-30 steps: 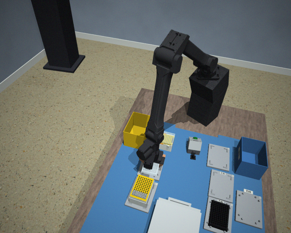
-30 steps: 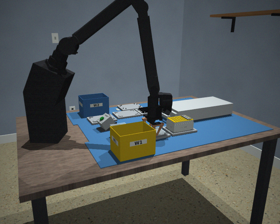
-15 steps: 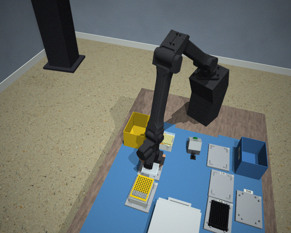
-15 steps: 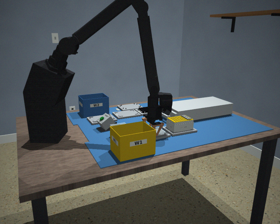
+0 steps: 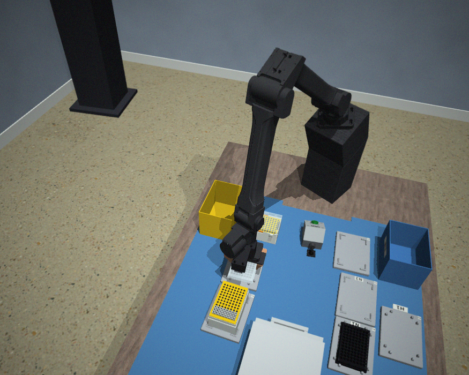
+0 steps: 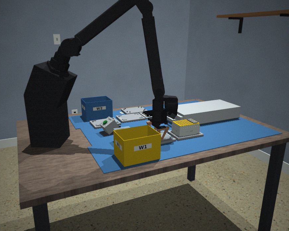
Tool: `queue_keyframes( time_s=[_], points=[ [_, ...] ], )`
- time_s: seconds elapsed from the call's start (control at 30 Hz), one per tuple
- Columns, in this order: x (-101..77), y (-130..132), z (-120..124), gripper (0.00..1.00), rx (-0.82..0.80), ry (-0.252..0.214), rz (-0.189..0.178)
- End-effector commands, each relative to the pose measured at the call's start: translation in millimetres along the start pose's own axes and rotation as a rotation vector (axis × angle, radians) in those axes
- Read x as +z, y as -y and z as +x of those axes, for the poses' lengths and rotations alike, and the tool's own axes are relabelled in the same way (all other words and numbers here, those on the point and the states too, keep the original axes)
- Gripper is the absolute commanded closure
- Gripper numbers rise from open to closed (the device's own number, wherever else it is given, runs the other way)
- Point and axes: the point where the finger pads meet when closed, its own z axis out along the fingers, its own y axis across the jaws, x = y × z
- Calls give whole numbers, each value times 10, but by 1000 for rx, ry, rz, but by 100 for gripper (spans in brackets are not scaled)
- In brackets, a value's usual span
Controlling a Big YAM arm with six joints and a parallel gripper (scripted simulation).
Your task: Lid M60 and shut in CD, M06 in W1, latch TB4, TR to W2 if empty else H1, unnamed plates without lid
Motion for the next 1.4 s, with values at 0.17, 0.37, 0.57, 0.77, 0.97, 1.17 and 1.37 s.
queue_keyframes(
  time_s=[0.17, 0.37, 0.57, 0.77, 0.97, 1.17, 1.37],
  points=[
    [42, 57, -41, 100, -7, 13, 5],
    [-25, 59, -47, 100, -8, 14, 5],
    [-158, 81, -90, 100, -8, 23, 10],
    [-178, 74, -84, 100, -8, 20, 8],
    [-191, 72, -84, 100, -8, 20, 8],
    [-211, 69, -84, 100, -8, 20, 8],
    [-142, 49, -99, 100, -2, 22, 8]
  ],
)
